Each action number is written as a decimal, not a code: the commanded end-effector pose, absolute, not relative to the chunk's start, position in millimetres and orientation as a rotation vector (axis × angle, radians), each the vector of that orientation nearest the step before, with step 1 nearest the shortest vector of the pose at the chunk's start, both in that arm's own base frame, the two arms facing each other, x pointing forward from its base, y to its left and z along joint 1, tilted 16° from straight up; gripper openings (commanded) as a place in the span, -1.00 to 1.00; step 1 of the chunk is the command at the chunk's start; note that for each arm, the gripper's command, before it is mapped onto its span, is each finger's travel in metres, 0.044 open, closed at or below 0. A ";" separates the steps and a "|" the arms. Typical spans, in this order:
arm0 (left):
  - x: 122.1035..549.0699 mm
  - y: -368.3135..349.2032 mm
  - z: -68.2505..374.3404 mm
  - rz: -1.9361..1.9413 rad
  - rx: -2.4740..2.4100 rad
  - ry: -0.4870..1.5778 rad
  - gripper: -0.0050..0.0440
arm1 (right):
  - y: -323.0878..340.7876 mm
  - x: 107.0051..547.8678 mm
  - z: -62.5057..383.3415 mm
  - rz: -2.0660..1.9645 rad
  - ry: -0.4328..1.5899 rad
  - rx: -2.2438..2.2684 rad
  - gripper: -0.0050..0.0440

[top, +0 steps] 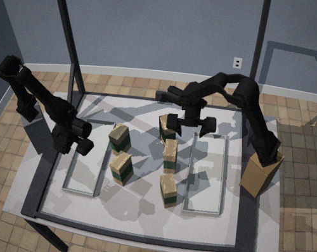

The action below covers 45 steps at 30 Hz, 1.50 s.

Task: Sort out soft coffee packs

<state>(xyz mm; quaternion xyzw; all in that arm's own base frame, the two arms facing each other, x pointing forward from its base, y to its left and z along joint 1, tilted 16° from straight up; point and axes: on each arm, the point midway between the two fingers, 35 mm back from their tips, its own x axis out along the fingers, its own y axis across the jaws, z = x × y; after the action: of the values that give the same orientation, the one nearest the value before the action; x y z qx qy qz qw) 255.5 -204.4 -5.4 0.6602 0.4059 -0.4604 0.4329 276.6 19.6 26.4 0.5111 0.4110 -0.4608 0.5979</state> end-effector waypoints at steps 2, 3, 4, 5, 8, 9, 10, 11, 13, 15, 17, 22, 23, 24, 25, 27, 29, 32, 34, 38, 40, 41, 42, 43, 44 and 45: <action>300.7 -195.0 14.2 -1.168 1.654 0.974 0.67 | 20.7 279.6 31.3 -1.050 0.945 1.196 0.64; 308.3 -192.2 16.6 -1.167 1.654 0.974 0.67 | 20.7 279.6 31.3 -1.050 0.945 1.196 0.64; 315.9 -189.4 18.9 -1.167 1.654 0.973 0.67 | 20.7 279.6 31.3 -1.050 0.945 1.196 0.64; 323.5 -186.6 21.3 -1.166 1.655 0.973 0.67 | 20.7 279.6 31.3 -1.050 0.945 1.196 0.64; 340.0 -180.5 26.4 -1.165 1.655 0.973 0.67 | 20.7 279.6 31.3 -1.050 0.945 1.196 0.64; 340.0 -180.5 26.4 -1.165 1.655 0.973 0.67 | 20.7 279.6 31.3 -1.050 0.945 1.196 0.64; 340.0 -180.5 26.4 -1.165 1.655 0.973 0.67 | 20.7 279.6 31.3 -1.050 0.945 1.196 0.64; 340.0 -180.5 26.4 -1.165 1.655 0.973 0.67 | 20.7 279.6 31.3 -1.050 0.945 1.196 0.64; 340.0 -180.4 26.4 -1.165 1.655 0.973 0.67 | 20.7 279.6 31.3 -1.050 0.945 1.196 0.64; 340.0 -180.5 26.4 -1.165 1.655 0.973 0.67 | 20.7 279.6 31.3 -1.050 0.945 1.196 0.64; 340.0 -180.5 26.4 -1.165 1.655 0.973 0.67 | 20.7 279.6 31.3 -1.050 0.945 1.196 0.64; 340.0 -180.5 26.4 -1.165 1.655 0.973 0.67 | 20.7 279.6 31.3 -1.050 0.945 1.196 0.64; 340.0 -180.5 26.4 -1.165 1.655 0.973 0.67 | 20.7 279.6 31.3 -1.050 0.945 1.196 0.64; 340.0 -180.5 26.4 -1.165 1.655 0.973 0.67 | 20.7 279.6 31.3 -1.050 0.945 1.196 0.64; 340.0 -180.5 26.4 -1.165 1.655 0.973 0.67 | 20.7 279.6 31.3 -1.050 0.945 1.196 0.64; 340.0 -180.5 26.4 -1.165 1.655 0.973 0.67 | 20.7 279.6 31.3 -1.050 0.945 1.196 0.64; 339.9 -180.5 26.4 -1.165 1.655 0.973 0.67 | 20.7 279.6 31.3 -1.050 0.945 1.196 0.64; 340.3 -180.3 25.2 -1.165 1.655 0.973 0.67 | 20.7 279.6 31.3 -1.050 0.945 1.196 0.64; 341.0 -180.0 22.6 -1.165 1.656 0.973 0.67 | 20.7 279.6 31.3 -1.050 0.945 1.196 0.64; 342.3 -179.4 17.4 -1.165 1.656 0.973 0.67 | 20.7 279.6 31.3 -1.050 0.945 1.196 0.64; 343.0 -179.1 14.9 -1.165 1.656 0.973 0.67 | 20.7 279.6 31.3 -1.050 0.945 1.196 0.64; 343.3 -178.9 13.6 -1.165 1.656 0.973 0.67 | 20.7 279.6 31.3 -1.050 0.945 1.196 0.64; 343.7 -178.8 12.3 -1.165 1.656 0.973 0.67 | 20.7 279.6 31.3 -1.050 0.945 1.196 0.64; 343.7 -178.8 12.3 -1.165 1.656 0.973 0.67 | 20.7 279.6 31.3 -1.050 0.945 1.196 0.64; 343.7 -178.8 12.3 -1.165 1.656 0.973 0.67 | 20.7 279.6 31.3 -1.050 0.945 1.196 0.64; 344.0 -178.6 11.0 -1.165 1.656 0.973 0.67 | 20.7 279.6 31.3 -1.050 0.945 1.196 0.64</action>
<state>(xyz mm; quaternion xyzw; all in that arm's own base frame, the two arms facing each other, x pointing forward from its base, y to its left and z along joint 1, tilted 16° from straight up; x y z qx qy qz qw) 341.4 -177.2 10.9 0.6633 0.3956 -0.4680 0.4296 276.6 19.6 26.4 0.5111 0.4110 -0.4608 0.5979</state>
